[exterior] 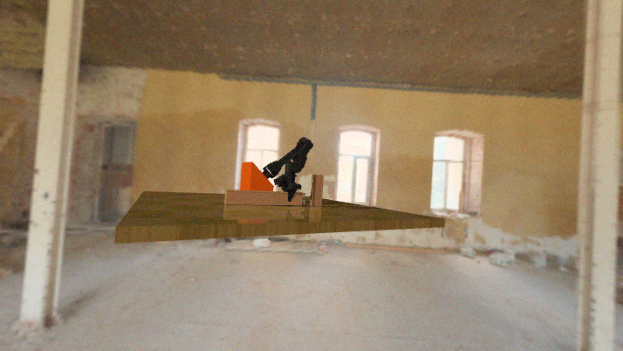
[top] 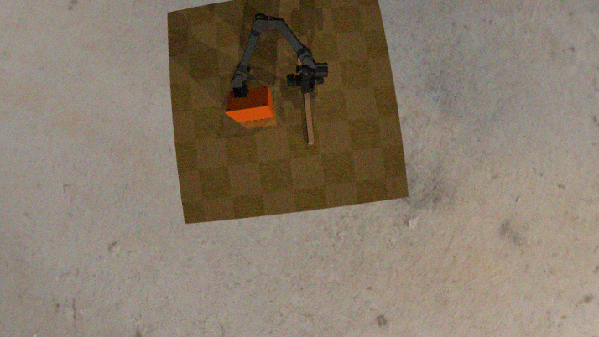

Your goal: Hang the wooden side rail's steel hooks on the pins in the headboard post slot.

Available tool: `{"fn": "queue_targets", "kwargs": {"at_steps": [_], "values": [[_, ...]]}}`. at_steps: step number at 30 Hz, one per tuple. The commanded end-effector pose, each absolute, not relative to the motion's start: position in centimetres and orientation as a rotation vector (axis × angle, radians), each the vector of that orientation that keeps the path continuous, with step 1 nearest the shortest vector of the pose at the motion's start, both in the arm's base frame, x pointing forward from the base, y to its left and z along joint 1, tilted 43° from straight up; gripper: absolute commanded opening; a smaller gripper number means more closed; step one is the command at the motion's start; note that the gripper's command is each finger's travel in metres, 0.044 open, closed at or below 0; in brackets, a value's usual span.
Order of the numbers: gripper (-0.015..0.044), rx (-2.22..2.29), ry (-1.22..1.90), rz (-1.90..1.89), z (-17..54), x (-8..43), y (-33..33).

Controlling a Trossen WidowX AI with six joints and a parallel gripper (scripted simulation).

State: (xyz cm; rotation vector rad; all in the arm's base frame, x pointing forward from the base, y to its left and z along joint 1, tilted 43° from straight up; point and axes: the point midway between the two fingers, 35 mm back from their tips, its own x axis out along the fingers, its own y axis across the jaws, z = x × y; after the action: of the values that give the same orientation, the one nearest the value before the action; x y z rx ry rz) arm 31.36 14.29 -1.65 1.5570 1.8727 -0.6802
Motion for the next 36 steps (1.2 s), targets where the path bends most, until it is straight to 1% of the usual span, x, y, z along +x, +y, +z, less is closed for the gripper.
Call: {"fn": "queue_targets", "kwargs": {"at_steps": [1, 36], "values": [[0.0000, 1.569, 1.862, -0.679, -1.36, 31.67, 13.91], [0.0000, 1.569, 1.862, -0.680, -0.94, 31.74, 13.51]]}}
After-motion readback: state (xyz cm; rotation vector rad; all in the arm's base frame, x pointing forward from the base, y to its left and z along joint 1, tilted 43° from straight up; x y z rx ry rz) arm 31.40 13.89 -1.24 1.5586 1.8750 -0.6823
